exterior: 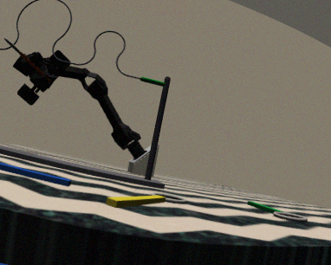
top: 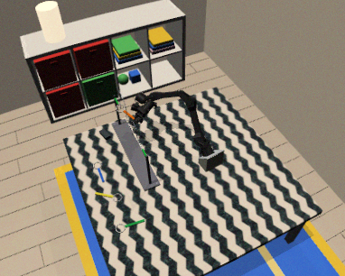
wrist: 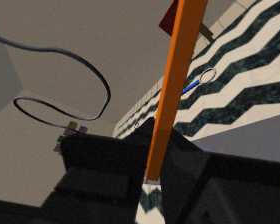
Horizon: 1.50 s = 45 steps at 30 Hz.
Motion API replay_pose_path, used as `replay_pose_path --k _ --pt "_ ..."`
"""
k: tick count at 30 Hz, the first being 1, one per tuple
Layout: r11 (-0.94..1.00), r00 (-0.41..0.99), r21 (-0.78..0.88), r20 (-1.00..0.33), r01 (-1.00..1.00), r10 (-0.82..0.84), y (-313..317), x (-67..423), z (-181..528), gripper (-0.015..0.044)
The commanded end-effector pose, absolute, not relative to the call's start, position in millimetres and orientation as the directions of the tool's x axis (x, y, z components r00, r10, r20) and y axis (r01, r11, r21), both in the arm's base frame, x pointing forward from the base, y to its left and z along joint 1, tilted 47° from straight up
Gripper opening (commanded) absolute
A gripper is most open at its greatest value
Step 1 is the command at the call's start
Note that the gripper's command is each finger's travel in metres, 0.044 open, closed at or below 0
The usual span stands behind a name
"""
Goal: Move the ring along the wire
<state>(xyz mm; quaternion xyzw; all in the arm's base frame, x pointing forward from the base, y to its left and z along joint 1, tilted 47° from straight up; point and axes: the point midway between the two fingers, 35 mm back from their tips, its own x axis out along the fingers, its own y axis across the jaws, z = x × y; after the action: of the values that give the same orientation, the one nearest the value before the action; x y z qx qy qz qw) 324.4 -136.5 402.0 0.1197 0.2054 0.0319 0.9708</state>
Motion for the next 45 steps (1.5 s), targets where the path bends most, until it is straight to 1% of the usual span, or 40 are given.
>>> replay_pose_path --k 1,17,45 --pt "0.953 0.915 0.301 -0.375 -0.028 0.146 -124 322 407 -0.015" --pt "0.866 0.914 0.498 -0.327 -0.049 0.24 -94 322 420 -0.015" --pt "0.683 0.908 0.726 -0.235 -0.074 0.347 -59 320 447 -0.015"
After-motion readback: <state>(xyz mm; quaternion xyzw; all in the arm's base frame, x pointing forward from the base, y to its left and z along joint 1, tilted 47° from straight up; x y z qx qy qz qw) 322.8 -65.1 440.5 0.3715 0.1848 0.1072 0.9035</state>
